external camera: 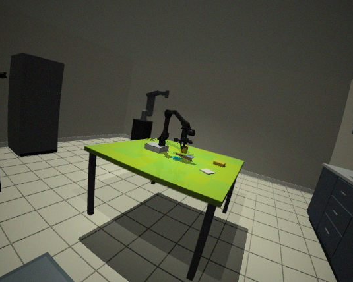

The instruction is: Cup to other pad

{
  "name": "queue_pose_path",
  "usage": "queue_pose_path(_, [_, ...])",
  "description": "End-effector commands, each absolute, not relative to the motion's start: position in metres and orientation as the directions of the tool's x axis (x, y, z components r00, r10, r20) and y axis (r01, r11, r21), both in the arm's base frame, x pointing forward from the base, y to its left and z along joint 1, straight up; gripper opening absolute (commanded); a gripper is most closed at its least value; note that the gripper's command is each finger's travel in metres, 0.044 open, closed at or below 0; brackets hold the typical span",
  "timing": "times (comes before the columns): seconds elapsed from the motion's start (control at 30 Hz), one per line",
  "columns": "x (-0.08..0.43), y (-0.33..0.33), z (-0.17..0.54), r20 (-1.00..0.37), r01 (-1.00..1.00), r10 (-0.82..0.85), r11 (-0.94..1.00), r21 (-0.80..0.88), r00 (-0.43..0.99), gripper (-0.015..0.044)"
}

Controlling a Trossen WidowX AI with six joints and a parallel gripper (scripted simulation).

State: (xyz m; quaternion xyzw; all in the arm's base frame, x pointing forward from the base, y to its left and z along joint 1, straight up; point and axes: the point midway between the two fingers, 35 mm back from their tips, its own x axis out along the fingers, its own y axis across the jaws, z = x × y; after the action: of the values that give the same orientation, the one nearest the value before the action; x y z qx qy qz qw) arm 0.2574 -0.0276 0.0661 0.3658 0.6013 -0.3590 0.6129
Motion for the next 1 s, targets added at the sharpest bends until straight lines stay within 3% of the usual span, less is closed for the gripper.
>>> queue_pose_path(0.0, [0.255, -0.036, 0.066, -1.0, 0.879, -0.005, 0.477, 0.012, 0.016, 0.0])
queue_pose_path(0.97, [0.239, -0.088, 0.067, -1.0, 0.879, -0.01, 0.477, 0.009, 0.015, 0.0])
